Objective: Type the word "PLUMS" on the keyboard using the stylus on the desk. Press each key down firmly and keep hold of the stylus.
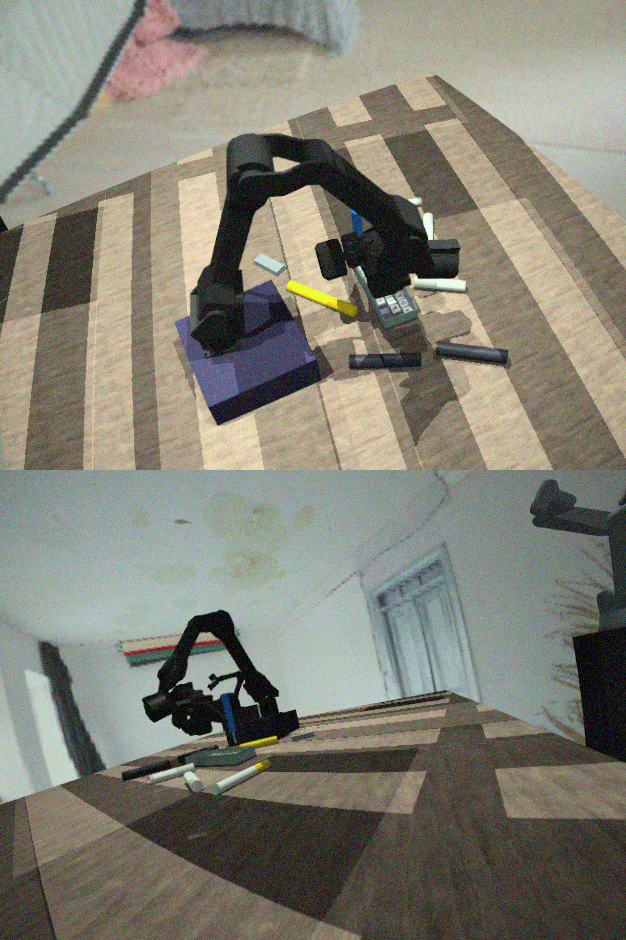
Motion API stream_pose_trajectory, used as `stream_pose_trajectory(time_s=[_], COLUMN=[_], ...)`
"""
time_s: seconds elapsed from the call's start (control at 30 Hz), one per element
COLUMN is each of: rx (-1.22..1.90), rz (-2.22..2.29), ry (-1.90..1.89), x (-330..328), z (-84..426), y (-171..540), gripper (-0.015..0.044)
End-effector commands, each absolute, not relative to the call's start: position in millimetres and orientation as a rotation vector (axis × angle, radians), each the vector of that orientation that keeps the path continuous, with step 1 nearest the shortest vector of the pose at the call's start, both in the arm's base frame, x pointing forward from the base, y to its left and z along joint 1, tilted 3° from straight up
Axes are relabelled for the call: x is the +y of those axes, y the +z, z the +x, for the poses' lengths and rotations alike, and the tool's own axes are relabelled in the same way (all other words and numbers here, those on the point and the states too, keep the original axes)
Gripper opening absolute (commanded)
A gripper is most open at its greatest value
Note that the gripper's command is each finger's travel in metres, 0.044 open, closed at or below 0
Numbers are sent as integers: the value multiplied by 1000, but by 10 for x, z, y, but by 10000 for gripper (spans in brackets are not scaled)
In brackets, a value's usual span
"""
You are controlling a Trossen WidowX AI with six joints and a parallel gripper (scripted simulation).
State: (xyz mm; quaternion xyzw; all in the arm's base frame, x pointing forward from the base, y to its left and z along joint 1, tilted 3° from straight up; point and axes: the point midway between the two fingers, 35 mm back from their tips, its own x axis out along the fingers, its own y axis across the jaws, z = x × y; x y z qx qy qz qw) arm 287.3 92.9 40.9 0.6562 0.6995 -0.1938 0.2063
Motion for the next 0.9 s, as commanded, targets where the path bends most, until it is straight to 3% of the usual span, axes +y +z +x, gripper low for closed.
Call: stream_pose_trajectory(time_s=[0.0,0.23,0.33,0.43,0.87], rx=[1942,1945,1945,1943,1933], rz=[1832,1826,1826,1826,1825], ry=[-528,-534,-534,-534,-538], x=[938,933,933,902,473], z=[2890,2882,2882,2907,3179], y=[518,486,486,490,551], gripper=[81,84,64,0,0])
